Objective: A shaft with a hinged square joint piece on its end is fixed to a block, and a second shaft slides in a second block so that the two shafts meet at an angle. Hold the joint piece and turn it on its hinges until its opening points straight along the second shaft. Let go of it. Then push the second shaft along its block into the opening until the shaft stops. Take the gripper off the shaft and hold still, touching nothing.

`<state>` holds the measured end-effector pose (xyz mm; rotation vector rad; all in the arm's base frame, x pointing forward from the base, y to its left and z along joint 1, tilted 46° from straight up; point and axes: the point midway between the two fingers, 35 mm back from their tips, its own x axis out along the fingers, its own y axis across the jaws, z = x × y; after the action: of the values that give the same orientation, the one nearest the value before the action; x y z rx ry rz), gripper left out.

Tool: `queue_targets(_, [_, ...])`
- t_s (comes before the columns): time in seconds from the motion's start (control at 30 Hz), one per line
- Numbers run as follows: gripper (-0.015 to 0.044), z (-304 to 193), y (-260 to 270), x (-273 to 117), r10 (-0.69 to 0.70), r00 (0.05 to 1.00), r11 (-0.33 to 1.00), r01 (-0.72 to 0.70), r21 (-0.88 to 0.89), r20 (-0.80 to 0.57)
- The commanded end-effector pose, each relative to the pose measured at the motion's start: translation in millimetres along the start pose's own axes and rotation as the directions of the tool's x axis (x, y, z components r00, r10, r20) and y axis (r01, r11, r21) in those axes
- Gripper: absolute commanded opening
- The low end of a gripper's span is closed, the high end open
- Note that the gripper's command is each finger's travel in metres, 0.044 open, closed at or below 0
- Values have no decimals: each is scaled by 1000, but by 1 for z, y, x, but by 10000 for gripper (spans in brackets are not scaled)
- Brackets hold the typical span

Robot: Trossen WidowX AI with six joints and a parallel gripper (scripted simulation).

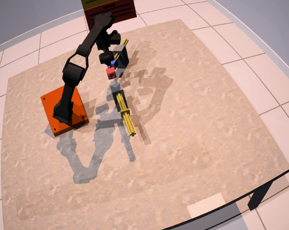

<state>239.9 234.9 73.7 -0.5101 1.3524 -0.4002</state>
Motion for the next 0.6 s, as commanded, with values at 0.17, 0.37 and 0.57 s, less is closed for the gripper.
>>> queue_targets(0.17, [440,4,-19,4,79,996,946,-67,318,-27])
queue_targets(0.37, [440,5,-29,8,124,991,860,-87,503,-42])
queue_targets(0.57, [440,6,-40,12,169,984,739,-92,667,-51])
